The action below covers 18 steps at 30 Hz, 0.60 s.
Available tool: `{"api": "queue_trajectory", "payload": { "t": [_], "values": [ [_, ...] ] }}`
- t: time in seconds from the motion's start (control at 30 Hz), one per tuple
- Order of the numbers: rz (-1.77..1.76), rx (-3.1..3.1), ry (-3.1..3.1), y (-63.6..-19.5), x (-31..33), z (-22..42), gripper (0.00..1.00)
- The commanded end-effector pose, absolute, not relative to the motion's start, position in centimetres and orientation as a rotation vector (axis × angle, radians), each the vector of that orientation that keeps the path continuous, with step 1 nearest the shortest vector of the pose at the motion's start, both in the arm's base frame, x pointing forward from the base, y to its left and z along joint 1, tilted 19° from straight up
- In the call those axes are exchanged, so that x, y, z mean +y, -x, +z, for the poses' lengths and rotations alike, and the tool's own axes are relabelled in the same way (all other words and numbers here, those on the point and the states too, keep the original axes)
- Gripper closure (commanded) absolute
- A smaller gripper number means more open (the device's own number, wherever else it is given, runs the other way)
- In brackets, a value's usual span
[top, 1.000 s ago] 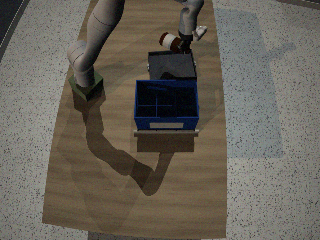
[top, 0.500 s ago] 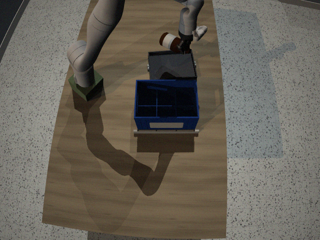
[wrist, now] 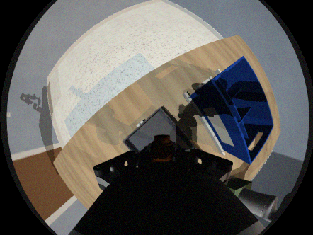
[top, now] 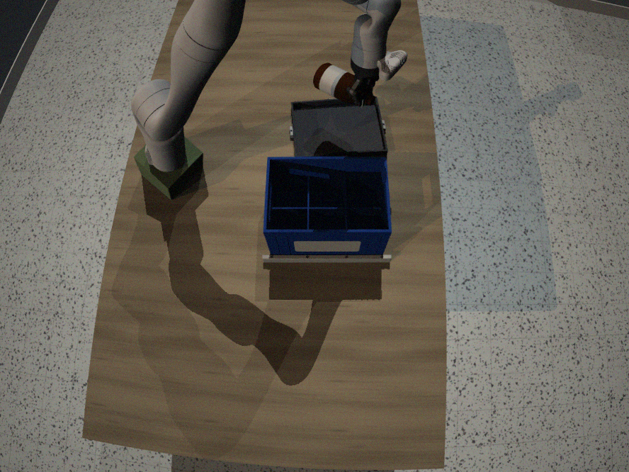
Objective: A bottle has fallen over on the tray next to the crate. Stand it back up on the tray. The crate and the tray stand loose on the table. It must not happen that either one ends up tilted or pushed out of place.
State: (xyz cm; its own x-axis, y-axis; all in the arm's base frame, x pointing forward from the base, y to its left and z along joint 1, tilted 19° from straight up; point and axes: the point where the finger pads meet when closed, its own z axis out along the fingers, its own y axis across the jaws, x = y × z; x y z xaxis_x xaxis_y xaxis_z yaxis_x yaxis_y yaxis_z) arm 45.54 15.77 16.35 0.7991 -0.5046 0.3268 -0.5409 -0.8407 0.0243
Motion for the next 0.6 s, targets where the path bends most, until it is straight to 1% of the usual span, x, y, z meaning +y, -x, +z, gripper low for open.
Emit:
{"api": "queue_trajectory", "payload": {
  "t": [0.0,0.57],
  "values": [
    [0.474,-0.875,-2.865,-45.50,16.04,16.65,1.00],
    [0.482,-0.993,-2.839,-45.50,16.04,16.65,1.00]
  ]
}}
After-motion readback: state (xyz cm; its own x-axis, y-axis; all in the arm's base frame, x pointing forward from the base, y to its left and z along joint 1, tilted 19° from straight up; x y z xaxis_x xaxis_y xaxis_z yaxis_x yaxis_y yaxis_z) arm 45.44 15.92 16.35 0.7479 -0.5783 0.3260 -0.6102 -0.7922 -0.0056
